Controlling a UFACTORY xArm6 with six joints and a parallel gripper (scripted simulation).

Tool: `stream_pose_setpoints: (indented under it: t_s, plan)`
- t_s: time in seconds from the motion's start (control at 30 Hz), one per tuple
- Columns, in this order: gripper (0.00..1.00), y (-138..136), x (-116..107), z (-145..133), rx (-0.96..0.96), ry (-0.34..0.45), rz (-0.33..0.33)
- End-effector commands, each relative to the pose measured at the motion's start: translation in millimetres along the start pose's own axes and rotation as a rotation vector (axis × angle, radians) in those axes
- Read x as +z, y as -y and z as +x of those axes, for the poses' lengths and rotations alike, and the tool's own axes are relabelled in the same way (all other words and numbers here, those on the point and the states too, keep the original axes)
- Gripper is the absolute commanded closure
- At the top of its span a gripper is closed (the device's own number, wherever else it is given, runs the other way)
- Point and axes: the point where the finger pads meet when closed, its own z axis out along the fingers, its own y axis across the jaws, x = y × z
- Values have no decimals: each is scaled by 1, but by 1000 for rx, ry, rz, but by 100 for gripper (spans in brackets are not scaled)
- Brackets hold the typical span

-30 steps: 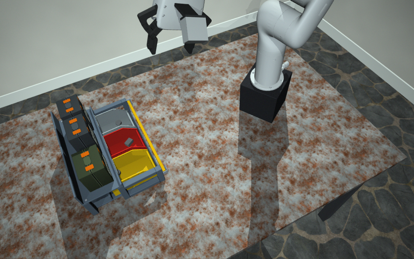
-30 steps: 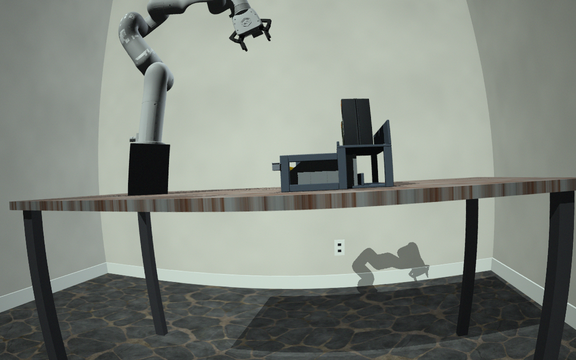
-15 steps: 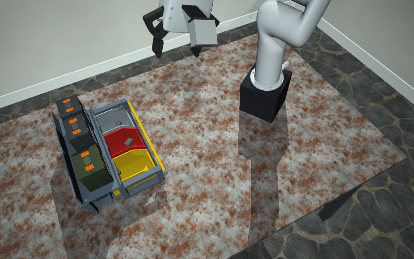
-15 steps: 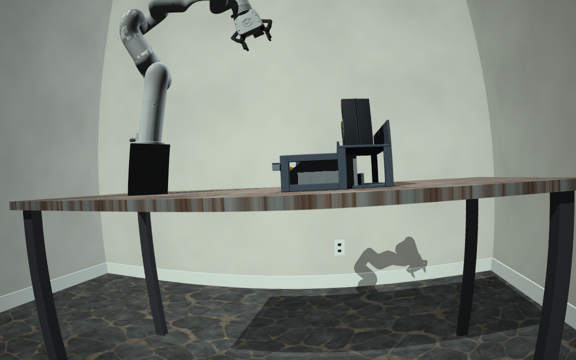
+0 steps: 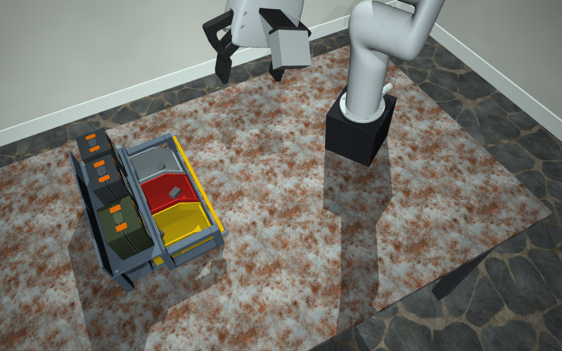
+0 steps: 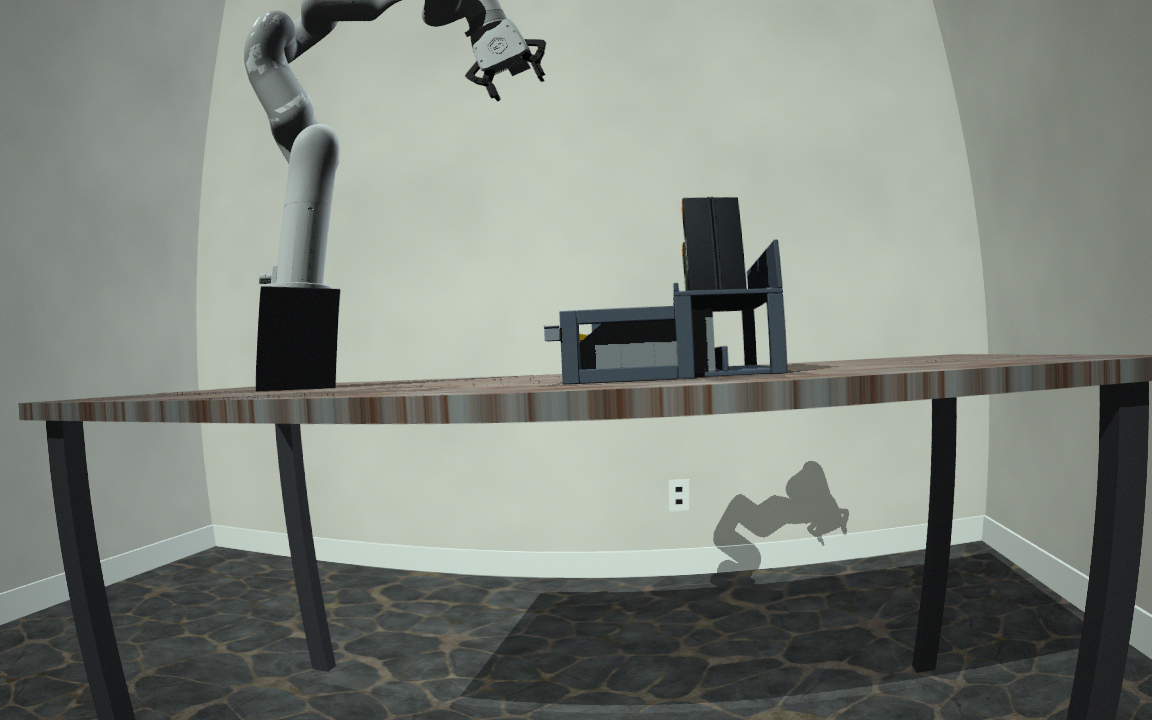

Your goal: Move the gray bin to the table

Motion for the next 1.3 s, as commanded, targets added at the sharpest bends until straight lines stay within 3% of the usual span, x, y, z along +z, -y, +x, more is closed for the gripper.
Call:
stream_pose_setpoints:
  t_s: [0.0,0.03,0.43,0.6,1.0,1.17,1.27]
  plan:
    - [0,-2,-15,34,-1,-3,-4]
    - [0,-2,-19,43,-1,-3,-4]
    - [0,-2,-19,43,-1,-3,-4]
    - [0,-3,-38,89,-1,-3,-4]
    - [0,-3,-38,89,-1,-3,-4]
    - [0,-5,-57,135,-1,-4,-4]
    - [0,-5,-57,135,-1,-4,-4]
